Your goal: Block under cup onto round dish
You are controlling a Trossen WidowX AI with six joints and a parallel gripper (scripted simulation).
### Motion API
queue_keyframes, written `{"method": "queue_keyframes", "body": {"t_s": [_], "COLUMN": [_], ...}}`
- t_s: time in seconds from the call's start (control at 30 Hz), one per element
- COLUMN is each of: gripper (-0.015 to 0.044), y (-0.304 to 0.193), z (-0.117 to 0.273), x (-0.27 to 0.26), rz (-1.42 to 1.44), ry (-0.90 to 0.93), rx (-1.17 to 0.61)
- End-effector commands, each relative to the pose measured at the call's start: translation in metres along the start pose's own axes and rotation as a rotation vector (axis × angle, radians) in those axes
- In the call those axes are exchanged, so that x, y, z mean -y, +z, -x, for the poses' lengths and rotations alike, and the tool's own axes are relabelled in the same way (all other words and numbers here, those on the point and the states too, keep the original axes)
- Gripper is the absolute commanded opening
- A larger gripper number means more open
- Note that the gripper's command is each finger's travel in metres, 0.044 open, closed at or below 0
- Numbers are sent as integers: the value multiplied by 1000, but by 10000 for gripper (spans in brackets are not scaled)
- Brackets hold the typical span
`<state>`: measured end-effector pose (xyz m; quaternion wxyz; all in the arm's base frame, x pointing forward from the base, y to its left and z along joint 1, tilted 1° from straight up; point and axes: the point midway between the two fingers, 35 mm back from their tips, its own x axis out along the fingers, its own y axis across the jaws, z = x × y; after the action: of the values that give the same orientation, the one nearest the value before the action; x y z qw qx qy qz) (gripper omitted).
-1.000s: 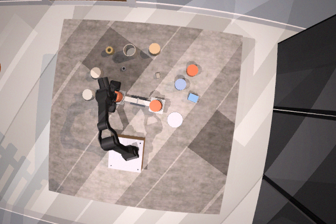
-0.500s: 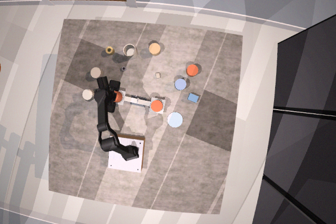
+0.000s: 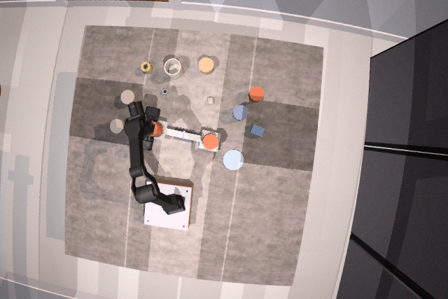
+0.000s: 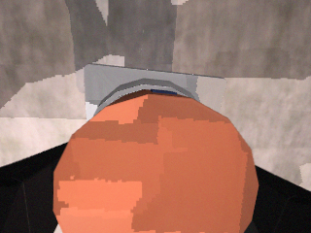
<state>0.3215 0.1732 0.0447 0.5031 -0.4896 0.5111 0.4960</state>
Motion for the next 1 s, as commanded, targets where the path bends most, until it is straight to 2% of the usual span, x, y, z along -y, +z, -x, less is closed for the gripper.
{"method": "queue_keyframes", "body": {"t_s": [0.0,0.97], "gripper": [0,0], "y": [6,5], "z": [11,48], "x": [4,2], "rz": [10,10], "ry": [-19,-19], "rx": [24,24]}}
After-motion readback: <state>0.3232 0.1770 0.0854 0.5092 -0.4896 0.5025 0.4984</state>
